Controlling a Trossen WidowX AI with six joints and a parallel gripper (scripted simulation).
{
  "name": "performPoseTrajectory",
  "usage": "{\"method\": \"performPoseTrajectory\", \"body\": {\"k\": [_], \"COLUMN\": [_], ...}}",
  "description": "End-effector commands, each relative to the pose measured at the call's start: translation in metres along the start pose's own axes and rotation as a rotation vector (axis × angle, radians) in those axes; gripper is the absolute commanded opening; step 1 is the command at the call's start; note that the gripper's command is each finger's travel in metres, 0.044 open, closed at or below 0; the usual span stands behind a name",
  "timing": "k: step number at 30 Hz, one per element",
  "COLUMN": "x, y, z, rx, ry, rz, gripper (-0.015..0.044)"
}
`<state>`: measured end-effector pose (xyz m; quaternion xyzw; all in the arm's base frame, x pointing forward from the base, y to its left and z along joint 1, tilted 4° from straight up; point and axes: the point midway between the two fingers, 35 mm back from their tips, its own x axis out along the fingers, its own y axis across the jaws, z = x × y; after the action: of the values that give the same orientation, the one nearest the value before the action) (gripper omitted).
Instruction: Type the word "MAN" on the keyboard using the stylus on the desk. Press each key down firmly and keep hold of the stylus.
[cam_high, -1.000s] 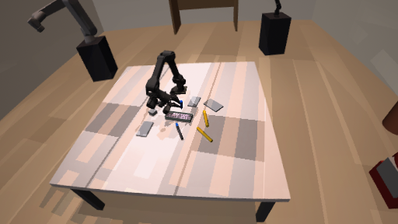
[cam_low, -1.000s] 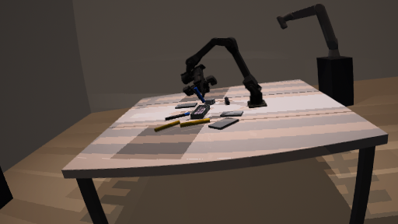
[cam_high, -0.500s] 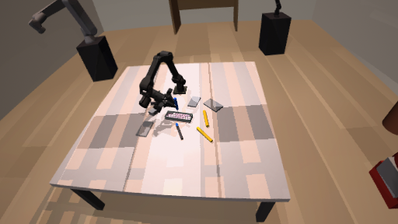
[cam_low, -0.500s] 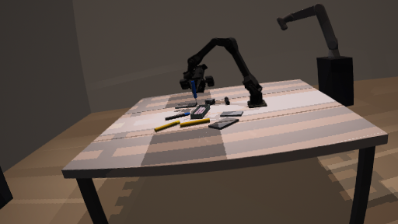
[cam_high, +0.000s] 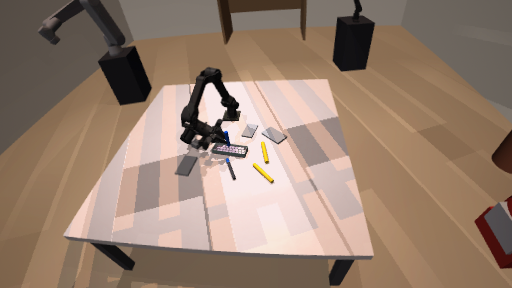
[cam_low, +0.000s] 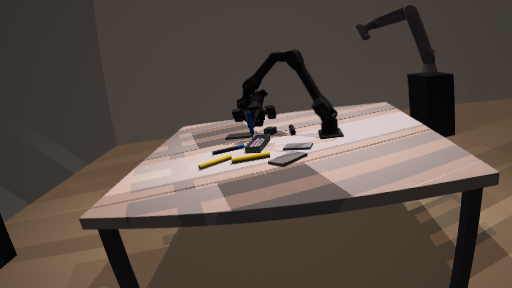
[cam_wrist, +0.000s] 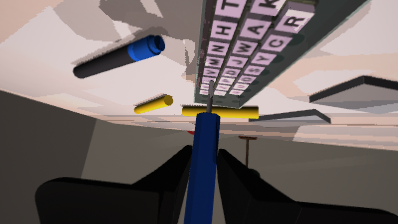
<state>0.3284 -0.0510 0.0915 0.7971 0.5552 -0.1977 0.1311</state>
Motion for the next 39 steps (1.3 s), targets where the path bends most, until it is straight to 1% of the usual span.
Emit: {"method": "performPoseTrajectory", "body": {"k": [1,39], "x": [0.002,0.011], "y": [0.0,0.0], "z": [0.002,0.018], "rx": [0.002,0.002], "ry": [0.004,0.004], "rz": [0.002,0.002], "gripper": [0.0081,0.0081]}}
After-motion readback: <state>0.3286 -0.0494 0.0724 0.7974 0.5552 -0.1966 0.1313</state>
